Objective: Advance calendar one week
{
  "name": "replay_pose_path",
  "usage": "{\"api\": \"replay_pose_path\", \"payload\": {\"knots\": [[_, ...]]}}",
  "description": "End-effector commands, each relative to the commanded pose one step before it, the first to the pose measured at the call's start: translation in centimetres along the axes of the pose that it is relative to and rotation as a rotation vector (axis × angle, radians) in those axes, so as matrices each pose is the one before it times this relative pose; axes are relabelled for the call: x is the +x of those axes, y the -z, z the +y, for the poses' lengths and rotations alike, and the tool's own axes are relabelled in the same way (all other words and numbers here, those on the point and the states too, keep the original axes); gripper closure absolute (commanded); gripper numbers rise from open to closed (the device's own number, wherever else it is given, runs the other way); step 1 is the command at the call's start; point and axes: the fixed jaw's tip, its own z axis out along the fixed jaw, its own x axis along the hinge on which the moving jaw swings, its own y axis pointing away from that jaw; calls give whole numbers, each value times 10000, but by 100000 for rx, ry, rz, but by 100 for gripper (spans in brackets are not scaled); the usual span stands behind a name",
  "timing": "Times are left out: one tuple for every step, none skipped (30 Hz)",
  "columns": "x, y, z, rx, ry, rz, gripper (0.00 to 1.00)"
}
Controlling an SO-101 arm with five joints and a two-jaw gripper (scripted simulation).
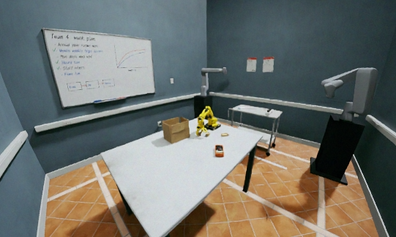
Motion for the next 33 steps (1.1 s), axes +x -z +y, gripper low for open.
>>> {"api": "replay_pose_path", "payload": {"knots": [[-1598,-3153,1227,-1237,1788,250,68],[0,0,0,0,0,0,68],[-2,-3,-382,-2,2,0,69],[-5,5,-402,0,0,0,69],[1,-1,-420,0,0,0,70],[-4,-6,-438,0,0,0,70],[2,0,-444,0,0,0,71],[2,0,-456,0,0,-3,72],[2,-6,-456,0,0,0,72],[8,-6,-456,0,0,0,73],[2,-6,-456,0,0,0,73],[8,-6,-444,-3,0,0,74],[8,-6,-438,0,0,-3,75],[7,-13,-420,0,0,0,75],[7,-7,-408,0,0,0,76],[7,-7,-384,0,0,0,76],[6,-7,-360,0,0,0,77],[0,0,0,0,0,0,77],[0,0,0,0,0,0,77],[11,-10,-342,0,-1,-1,77],[9,-12,-312,0,0,0,78],[9,-6,-282,0,0,0,78],[8,-7,-258,0,0,0,79],[8,-7,-222,0,0,0,79],[8,-8,-192,0,0,0,79],[2,-9,-168,0,0,-3,79],[7,-3,-132,0,0,0,80],[1,-4,-108,0,0,0,80],[7,-4,-84,0,0,0,80],[1,1,-54,0,0,0,80],[0,-5,-36,0,0,0,80],[0,0,-18,0,0,0,80],[0,0,-6,0,0,0,80]]}}
